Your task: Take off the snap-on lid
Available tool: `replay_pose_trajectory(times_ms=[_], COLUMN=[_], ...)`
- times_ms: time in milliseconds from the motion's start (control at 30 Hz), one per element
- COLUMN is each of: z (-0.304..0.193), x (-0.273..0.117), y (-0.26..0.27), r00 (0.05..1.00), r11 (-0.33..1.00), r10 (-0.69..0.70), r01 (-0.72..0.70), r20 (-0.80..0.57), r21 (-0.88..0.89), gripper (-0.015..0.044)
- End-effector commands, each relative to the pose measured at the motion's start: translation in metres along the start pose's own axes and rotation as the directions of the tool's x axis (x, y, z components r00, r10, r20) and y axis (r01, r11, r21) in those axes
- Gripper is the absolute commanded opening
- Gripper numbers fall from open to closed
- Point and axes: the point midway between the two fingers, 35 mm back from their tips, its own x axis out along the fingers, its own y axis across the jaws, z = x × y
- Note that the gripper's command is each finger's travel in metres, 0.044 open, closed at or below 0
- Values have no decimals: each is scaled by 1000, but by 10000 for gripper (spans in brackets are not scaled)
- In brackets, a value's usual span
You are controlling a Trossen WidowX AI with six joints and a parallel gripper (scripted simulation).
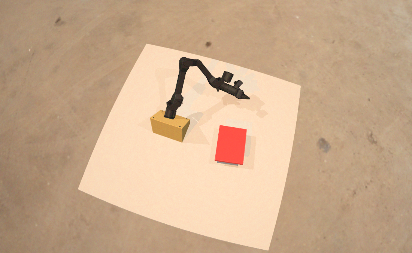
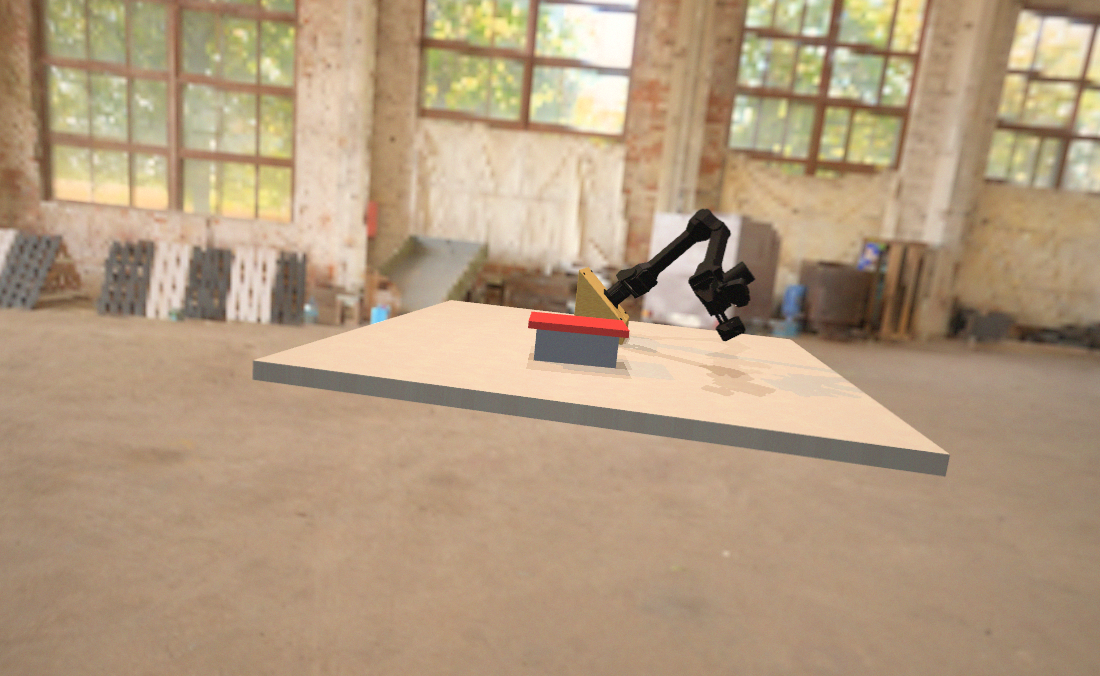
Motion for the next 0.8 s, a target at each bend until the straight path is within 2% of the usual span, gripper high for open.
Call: replay_pose_trajectory(times_ms=[0, 167, 200, 367, 533, 767], z=[2, 28, 28, 18, -55, -132], x=[0, -11, -11, -7, 8, -1], y=[-2, -38, -38, -43, -90, -138], r00=[1000, 1000, 1000, 1000, 973, 907], r11=[1000, 1000, 1000, 1000, 975, 863], r10=[0, 0, 0, 5, 54, 133], r01=[0, 0, 0, -5, -3, 92], r20=[0, 0, 0, -26, -222, -399], r21=[0, -2, -2, 19, 220, 496], gripper=[374, 243, 235, 235, 235, 235])
